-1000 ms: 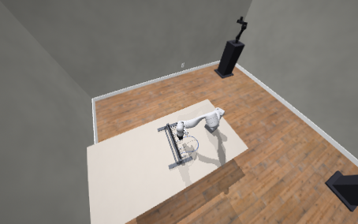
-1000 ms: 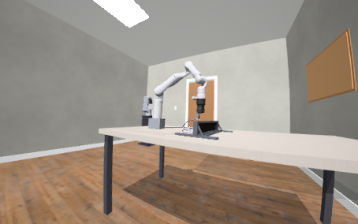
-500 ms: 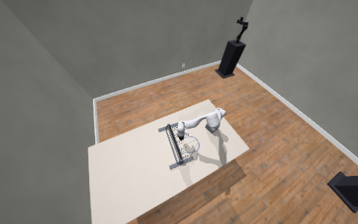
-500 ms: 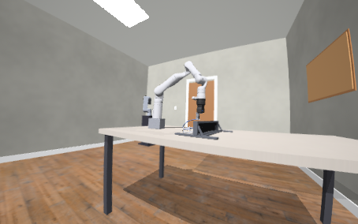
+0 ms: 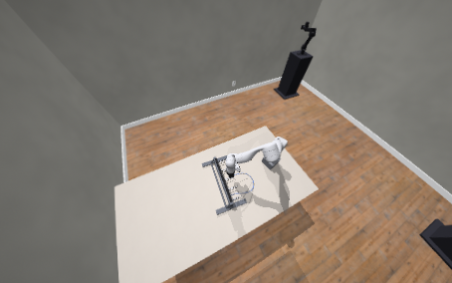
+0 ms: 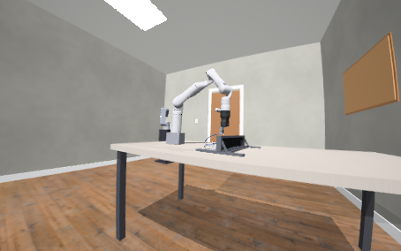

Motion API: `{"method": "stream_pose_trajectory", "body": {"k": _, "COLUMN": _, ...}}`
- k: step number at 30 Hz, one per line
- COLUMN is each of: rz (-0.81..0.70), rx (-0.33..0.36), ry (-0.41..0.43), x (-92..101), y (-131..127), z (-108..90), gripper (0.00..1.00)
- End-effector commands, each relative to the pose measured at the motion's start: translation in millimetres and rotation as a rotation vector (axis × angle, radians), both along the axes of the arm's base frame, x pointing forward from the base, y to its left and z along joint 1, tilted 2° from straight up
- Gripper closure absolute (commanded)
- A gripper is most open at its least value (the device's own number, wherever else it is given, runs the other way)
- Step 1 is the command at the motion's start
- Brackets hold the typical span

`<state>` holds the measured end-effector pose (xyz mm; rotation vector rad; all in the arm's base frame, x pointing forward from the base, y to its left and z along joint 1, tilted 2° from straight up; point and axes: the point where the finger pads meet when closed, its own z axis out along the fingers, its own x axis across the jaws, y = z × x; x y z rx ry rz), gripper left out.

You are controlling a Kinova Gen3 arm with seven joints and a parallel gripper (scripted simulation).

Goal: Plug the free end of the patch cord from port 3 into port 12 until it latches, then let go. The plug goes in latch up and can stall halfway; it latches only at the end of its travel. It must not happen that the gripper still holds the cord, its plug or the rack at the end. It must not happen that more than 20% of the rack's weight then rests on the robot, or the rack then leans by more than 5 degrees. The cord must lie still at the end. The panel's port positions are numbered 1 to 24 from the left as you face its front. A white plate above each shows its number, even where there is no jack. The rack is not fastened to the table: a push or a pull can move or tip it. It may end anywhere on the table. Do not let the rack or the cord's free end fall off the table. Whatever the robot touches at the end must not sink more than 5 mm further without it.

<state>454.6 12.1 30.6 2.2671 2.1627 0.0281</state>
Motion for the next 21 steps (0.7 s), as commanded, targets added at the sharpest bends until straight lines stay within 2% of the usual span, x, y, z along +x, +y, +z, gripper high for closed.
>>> {"method": "stream_pose_trajectory", "body": {"k": 1, "rz": 0.0, "rx": 0.0, "ry": -0.001, "x": 1.6, "y": -0.3, "z": -0.5, "gripper": 1.0}}
{"method": "stream_pose_trajectory", "body": {"k": 21, "rz": 0.001, "rx": 0.0, "ry": -0.001, "x": 22.2, "y": -1.6, "z": -18.9, "gripper": 1.0}}
